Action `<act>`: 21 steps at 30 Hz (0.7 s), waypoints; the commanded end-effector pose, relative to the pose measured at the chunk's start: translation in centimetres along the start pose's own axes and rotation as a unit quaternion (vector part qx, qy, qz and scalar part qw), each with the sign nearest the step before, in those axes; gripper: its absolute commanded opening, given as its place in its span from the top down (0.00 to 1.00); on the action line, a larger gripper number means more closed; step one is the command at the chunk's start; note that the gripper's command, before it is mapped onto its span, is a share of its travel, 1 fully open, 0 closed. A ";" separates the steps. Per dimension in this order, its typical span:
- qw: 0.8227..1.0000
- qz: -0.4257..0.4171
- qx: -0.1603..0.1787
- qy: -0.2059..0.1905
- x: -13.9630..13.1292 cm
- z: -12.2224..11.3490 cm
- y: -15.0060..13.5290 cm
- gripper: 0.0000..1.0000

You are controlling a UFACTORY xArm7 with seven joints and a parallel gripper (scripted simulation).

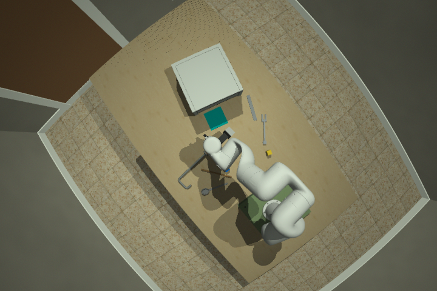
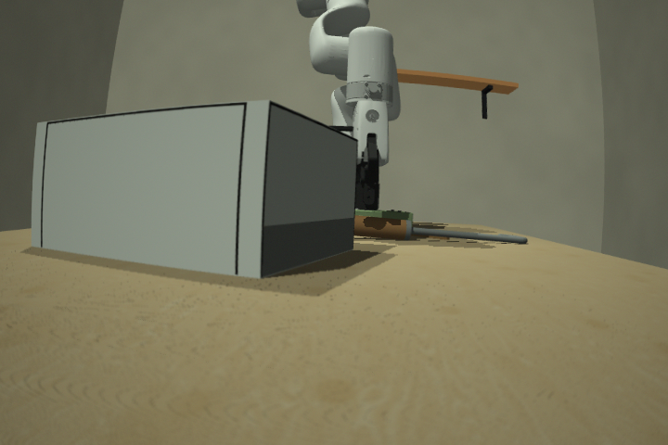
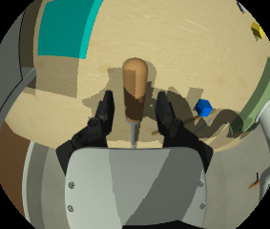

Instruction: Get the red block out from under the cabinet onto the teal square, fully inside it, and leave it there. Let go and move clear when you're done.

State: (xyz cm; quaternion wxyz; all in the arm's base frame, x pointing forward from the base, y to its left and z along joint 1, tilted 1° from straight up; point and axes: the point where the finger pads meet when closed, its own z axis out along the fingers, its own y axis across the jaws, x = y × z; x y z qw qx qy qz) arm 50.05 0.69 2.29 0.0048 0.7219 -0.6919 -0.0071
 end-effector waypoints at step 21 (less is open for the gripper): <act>1.000 0.000 0.002 0.000 0.0 0.2 -0.2 0.41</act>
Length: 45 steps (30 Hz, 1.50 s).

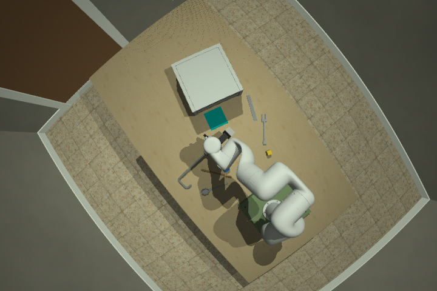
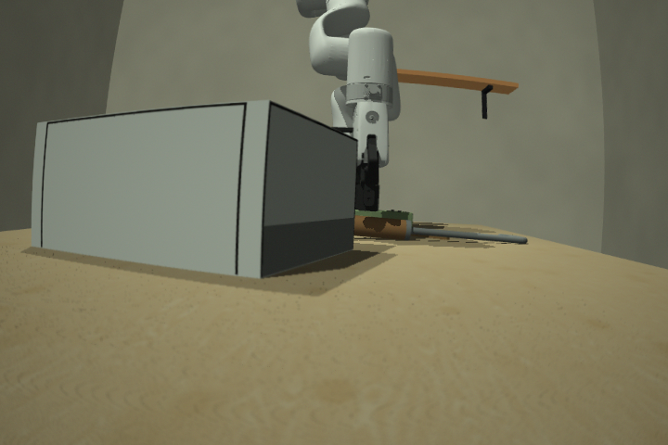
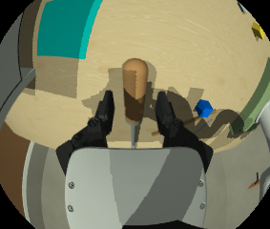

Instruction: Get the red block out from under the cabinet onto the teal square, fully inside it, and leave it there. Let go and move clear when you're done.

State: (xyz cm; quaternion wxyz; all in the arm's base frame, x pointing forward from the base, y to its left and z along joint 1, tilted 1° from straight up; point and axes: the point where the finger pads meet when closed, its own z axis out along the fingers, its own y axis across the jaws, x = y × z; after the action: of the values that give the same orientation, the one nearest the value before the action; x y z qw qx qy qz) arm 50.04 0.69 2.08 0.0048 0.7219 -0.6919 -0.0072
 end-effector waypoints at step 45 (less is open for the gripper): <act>1.000 0.000 0.002 0.000 0.0 4.1 -0.2 0.41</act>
State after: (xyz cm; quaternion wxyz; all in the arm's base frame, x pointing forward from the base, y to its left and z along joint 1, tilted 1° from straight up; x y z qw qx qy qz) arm 49.98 0.70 -1.99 0.0048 0.7219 -0.6919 -0.0072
